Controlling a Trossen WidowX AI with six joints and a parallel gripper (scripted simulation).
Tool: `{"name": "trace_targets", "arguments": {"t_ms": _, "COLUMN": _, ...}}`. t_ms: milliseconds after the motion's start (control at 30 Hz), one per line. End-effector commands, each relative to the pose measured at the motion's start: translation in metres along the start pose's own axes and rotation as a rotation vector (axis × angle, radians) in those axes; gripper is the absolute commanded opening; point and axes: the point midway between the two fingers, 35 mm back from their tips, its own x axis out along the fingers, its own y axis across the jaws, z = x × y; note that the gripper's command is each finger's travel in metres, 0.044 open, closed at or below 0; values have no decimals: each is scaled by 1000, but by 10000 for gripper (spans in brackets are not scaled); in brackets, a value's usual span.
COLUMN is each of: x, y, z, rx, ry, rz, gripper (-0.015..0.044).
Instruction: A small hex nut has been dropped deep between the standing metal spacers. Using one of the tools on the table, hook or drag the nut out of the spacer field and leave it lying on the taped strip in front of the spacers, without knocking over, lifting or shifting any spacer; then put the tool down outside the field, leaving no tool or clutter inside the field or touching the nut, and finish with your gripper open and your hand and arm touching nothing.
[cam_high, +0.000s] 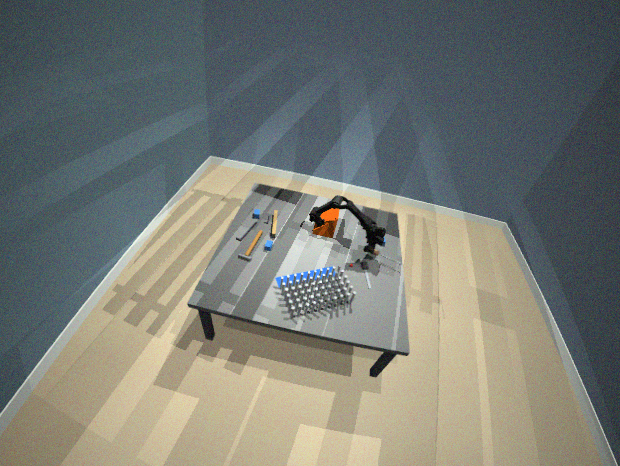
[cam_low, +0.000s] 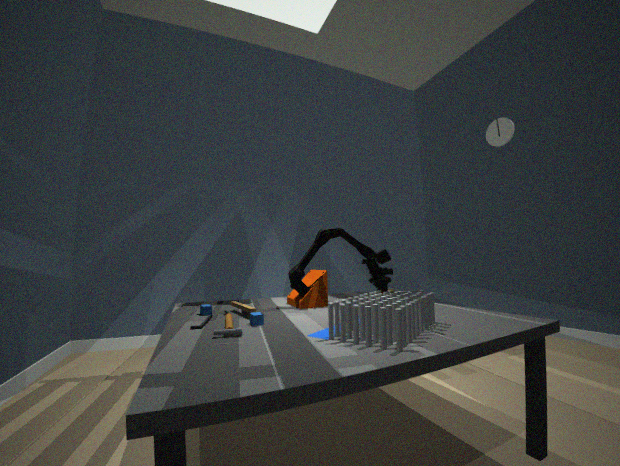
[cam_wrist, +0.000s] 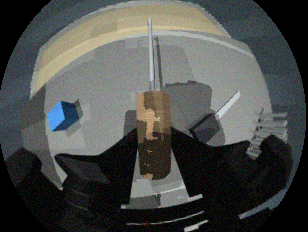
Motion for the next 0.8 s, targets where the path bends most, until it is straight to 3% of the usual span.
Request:
{"name": "trace_targets", "arguments": {"t_ms": 0, "x": 4, "y": -1, "z": -3, "rx": -2, "ry": 1, "rz": -5, "gripper": 0}}
{"name": "trace_targets", "arguments": {"t_ms": 767, "x": 22, "y": -1, "z": -16, "rx": -2, "ry": 1, "rz": -6, "gripper": 0}}
